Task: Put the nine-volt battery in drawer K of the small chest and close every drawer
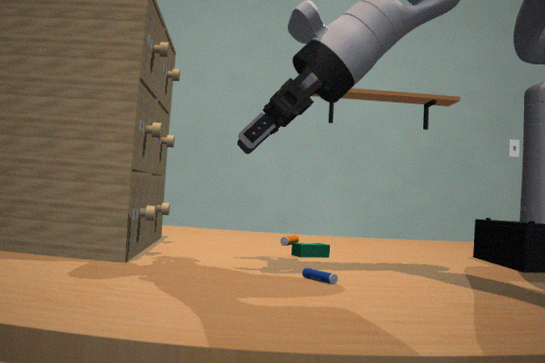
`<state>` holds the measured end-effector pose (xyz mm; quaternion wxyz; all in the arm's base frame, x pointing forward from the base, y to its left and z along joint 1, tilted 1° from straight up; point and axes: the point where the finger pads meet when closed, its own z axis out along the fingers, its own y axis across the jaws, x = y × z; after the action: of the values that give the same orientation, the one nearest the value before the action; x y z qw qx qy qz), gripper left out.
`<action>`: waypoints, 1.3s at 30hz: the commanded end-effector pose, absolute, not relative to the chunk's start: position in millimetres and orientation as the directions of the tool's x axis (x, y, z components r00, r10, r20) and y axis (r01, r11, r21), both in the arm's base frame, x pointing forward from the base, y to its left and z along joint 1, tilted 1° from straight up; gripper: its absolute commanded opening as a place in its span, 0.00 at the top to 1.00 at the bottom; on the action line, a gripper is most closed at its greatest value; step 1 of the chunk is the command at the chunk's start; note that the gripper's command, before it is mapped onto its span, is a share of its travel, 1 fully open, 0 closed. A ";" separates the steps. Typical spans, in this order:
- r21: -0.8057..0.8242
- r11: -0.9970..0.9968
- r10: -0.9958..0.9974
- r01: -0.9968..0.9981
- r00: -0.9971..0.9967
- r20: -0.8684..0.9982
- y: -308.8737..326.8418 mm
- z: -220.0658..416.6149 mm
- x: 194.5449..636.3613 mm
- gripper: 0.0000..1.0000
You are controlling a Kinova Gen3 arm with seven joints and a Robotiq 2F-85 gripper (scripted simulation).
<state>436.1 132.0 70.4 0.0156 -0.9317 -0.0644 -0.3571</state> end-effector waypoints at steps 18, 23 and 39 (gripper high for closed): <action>0.012 -0.991 0.112 0.132 0.789 0.605 132.6 84.0 428.8 0.00; 0.012 -0.991 0.115 0.132 0.810 0.575 132.0 88.9 425.1 0.00; 0.012 -0.991 0.122 0.132 0.878 0.462 130.5 105.9 412.1 0.00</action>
<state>409.0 126.3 99.1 0.0041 -0.9690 -0.0638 -0.2387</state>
